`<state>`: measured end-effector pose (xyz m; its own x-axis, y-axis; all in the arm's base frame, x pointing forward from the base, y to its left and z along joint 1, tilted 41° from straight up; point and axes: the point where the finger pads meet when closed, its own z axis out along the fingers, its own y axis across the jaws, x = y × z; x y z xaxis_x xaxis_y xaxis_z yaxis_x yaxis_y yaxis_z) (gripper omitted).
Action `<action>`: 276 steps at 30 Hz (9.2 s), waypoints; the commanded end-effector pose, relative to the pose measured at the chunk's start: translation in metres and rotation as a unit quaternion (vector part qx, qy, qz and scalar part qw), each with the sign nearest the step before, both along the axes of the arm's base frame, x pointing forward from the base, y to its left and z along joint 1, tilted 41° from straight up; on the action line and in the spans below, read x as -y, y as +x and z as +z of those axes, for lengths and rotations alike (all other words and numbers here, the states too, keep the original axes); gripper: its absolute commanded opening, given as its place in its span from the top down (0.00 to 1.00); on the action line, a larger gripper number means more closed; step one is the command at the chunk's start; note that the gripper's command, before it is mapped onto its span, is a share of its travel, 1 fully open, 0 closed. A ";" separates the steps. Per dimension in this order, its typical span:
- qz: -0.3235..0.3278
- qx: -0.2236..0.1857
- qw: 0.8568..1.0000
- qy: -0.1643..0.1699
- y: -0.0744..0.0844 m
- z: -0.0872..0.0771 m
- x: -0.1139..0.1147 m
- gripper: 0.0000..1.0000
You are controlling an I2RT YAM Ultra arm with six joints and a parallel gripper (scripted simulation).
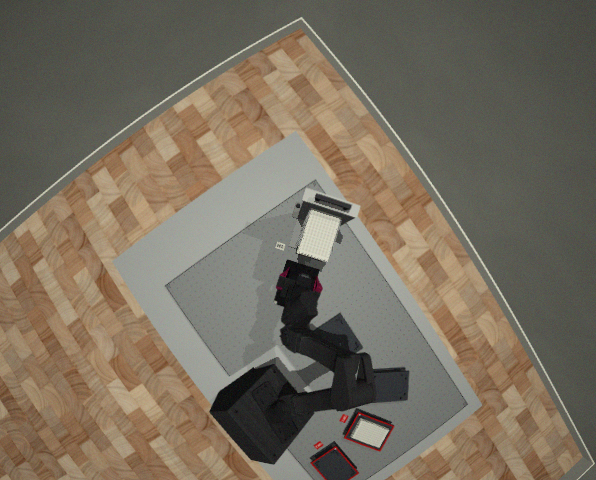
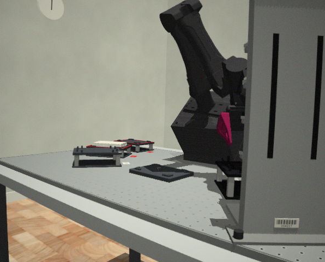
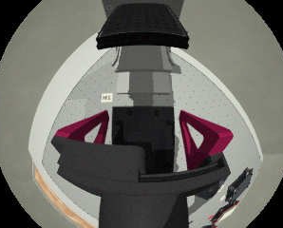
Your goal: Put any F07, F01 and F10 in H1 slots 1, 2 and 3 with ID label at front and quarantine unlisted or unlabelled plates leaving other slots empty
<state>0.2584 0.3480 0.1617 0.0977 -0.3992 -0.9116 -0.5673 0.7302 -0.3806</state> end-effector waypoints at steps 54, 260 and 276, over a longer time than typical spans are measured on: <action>0.003 0.001 1.000 0.004 -0.052 -0.007 0.043 0.00; 0.003 0.000 1.000 0.005 -0.119 0.178 -0.001 0.00; 0.003 0.000 1.000 0.005 -0.110 0.188 -0.013 0.00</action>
<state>0.1508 0.3591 0.3426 0.0945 -0.4048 -0.9095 -0.5620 0.7324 -0.3844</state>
